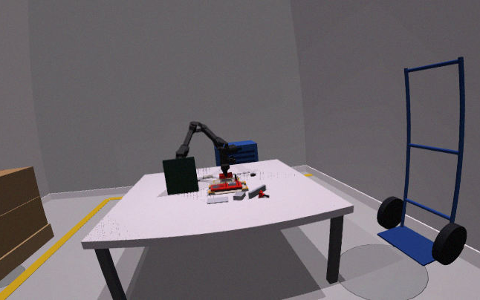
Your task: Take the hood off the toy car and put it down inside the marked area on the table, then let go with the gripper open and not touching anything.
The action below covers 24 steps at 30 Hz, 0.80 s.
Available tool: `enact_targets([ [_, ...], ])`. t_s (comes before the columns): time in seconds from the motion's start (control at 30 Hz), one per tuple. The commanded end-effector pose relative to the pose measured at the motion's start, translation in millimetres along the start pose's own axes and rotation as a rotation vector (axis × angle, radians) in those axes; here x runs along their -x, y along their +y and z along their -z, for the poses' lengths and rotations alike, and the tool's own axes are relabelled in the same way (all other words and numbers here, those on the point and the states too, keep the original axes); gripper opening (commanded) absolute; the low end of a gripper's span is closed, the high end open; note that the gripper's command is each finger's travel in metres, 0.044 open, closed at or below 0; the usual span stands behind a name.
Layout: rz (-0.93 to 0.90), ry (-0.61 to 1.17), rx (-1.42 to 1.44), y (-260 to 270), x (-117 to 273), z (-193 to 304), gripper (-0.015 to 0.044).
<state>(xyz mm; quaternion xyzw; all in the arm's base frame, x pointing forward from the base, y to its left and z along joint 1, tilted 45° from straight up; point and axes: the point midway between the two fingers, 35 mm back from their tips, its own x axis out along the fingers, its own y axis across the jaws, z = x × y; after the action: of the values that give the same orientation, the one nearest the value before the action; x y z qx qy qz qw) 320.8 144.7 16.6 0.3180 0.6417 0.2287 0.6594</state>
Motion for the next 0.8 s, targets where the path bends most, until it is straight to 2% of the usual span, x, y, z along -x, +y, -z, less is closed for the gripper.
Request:
enact_targets([
  [0.0,0.005,0.004,-0.011,-2.9,-4.4,1.3,0.0],
  [0.77,0.005,0.004,-0.011,-3.0,-13.1,1.3,0.0],
])
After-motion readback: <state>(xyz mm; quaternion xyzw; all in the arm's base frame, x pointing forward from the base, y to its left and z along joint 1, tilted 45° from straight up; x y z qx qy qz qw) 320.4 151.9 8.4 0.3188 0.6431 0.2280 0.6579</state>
